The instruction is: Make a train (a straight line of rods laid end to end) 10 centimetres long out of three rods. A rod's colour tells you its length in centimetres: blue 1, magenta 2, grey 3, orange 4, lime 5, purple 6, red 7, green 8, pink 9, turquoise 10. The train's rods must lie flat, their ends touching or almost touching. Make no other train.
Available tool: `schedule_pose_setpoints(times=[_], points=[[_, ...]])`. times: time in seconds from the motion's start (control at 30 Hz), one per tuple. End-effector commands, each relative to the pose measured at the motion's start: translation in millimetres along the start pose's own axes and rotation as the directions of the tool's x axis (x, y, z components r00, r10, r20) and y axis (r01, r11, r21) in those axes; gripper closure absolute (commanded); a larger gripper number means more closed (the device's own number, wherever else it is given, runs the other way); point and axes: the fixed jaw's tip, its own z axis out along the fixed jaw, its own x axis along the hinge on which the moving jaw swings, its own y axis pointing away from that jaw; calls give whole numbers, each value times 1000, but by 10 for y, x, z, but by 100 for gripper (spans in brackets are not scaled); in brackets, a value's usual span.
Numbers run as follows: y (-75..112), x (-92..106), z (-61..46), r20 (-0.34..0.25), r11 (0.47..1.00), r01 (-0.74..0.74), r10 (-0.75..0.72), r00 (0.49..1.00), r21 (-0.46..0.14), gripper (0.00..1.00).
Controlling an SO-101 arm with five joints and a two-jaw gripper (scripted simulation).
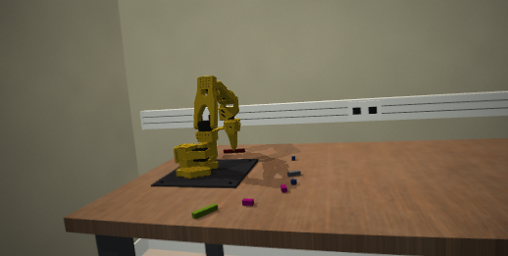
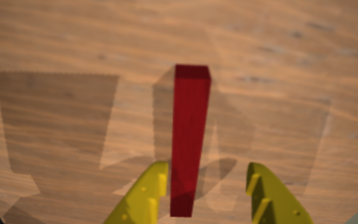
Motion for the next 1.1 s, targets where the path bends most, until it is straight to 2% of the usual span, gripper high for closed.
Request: schedule_pose_setpoints(times=[0.0,0.03,1.07], points=[[42,-27,56,7,1000,19,-19,1000,-25,81],[76,-34,113,13,998,18,-18,1000,-55,81],[76,-34,113,13,998,18,-18,1000,-55,84]])
